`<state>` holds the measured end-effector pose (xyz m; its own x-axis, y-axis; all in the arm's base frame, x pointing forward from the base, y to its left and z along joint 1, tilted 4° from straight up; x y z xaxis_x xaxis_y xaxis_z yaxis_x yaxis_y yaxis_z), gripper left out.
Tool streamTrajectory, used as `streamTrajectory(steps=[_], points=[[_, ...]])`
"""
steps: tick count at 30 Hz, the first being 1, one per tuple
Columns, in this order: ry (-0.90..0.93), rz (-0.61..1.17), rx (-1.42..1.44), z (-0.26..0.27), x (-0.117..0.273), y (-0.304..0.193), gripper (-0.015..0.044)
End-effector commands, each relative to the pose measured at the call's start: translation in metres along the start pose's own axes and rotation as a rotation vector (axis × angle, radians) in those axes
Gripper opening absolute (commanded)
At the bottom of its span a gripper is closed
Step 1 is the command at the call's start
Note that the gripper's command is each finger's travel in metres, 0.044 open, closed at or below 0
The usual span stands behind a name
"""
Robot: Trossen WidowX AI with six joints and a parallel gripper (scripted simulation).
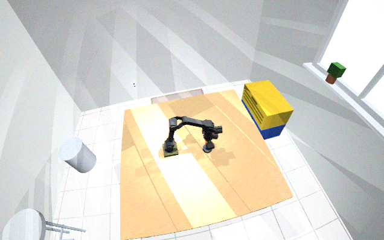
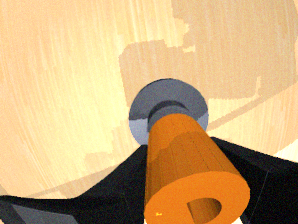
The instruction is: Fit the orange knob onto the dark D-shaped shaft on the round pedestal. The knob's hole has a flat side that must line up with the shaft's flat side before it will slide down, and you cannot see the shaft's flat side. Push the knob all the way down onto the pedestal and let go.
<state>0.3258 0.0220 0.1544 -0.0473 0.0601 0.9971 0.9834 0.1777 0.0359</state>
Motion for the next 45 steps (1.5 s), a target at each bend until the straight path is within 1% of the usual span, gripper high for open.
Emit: streamTrajectory(steps=[1, 18, 45], points=[[0.002, -0.015, -0.211, 0.0009, 0.0045, 0.0037, 0.0], [0.001, -0.015, -0.211, 0.0001, -0.0011, 0.0029, 0.0], [0.001, -0.014, -0.211, -0.0001, 0.0016, -0.0047, 0.0]])
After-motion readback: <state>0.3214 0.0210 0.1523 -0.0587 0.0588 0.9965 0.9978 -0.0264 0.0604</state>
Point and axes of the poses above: the point midway between the two fingers, 35 mm back from their tips, its own x axis back along the fingers, its own z axis across the jaws, y = z × x, the point moved 6 cm from there along x, back along the fingers
